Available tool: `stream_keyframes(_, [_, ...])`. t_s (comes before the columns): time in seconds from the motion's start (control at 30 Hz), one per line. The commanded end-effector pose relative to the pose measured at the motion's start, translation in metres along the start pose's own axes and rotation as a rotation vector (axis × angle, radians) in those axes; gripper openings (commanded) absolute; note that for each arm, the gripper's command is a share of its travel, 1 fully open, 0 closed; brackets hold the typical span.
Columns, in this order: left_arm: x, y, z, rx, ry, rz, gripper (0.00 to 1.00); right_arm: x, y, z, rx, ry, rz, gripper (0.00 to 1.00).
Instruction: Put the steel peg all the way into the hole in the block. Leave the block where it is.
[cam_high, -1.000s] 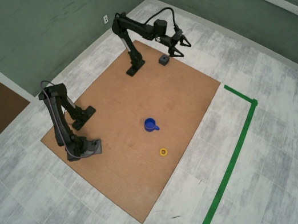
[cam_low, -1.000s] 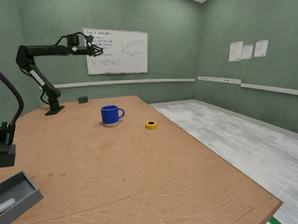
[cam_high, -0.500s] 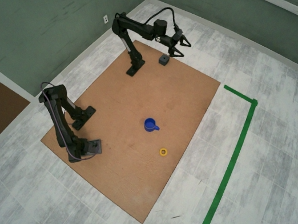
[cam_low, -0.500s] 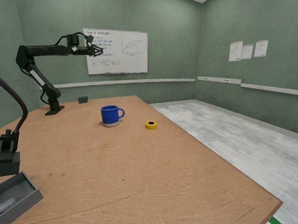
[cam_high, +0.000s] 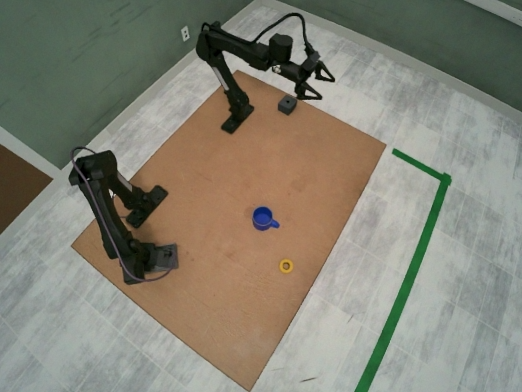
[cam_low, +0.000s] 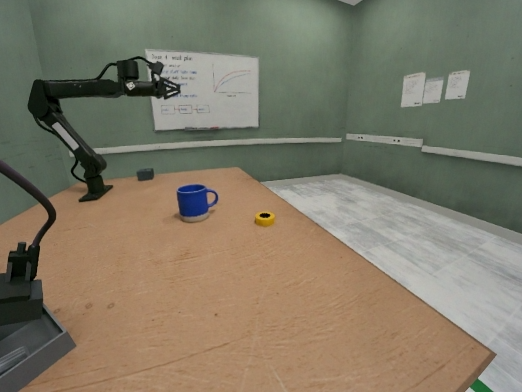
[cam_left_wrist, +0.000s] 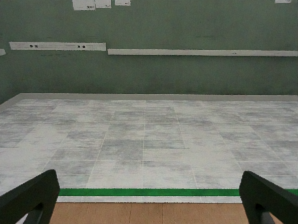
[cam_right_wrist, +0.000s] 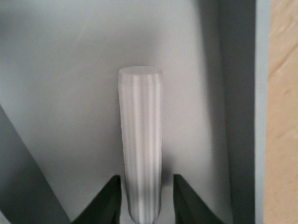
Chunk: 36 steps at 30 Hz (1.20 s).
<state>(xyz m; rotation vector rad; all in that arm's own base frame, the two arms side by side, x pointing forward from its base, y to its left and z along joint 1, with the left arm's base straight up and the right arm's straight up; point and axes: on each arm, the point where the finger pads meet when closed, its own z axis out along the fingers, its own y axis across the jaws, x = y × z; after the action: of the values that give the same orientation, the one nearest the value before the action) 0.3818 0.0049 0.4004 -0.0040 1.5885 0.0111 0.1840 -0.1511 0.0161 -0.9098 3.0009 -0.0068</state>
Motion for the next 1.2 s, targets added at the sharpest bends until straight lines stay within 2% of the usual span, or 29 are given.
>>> stream_keyframes(0.0, [-0.007, -0.004, 0.000, 0.010, -0.018, -0.005, 1.00, 0.000, 0.001, 0.006, -0.004, 0.004, 0.001, 0.28])
stream_keyframes(0.33, [-0.007, -0.004, 0.000, 0.010, -0.018, -0.005, 1.00, 0.000, 0.003, 0.006, -0.013, 0.006, 0.001, 0.28])
stream_keyframes(0.47, [-0.007, -0.004, 0.000, 0.010, -0.018, -0.005, 1.00, -0.002, -0.004, -0.002, 0.016, -0.006, 0.000, 0.22])
stream_keyframes(0.83, [-0.007, -0.004, 0.000, 0.010, -0.018, -0.005, 1.00, -0.002, -0.004, -0.002, 0.016, -0.006, 0.000, 0.09])
stream_keyframes(0.87, [-0.007, -0.004, 0.000, 0.010, -0.018, -0.005, 1.00, -0.002, -0.005, -0.009, 0.023, -0.007, -0.001, 0.00])
stream_keyframes(0.97, [-0.007, -0.004, 0.000, 0.010, -0.018, -0.005, 1.00, -0.001, -0.002, -0.036, 0.013, 0.005, -0.004, 0.00])
stream_keyframes(1.17, [-0.007, -0.004, 0.000, 0.010, -0.018, -0.005, 1.00, -0.002, -0.002, -0.039, 0.011, 0.002, -0.004, 0.00])
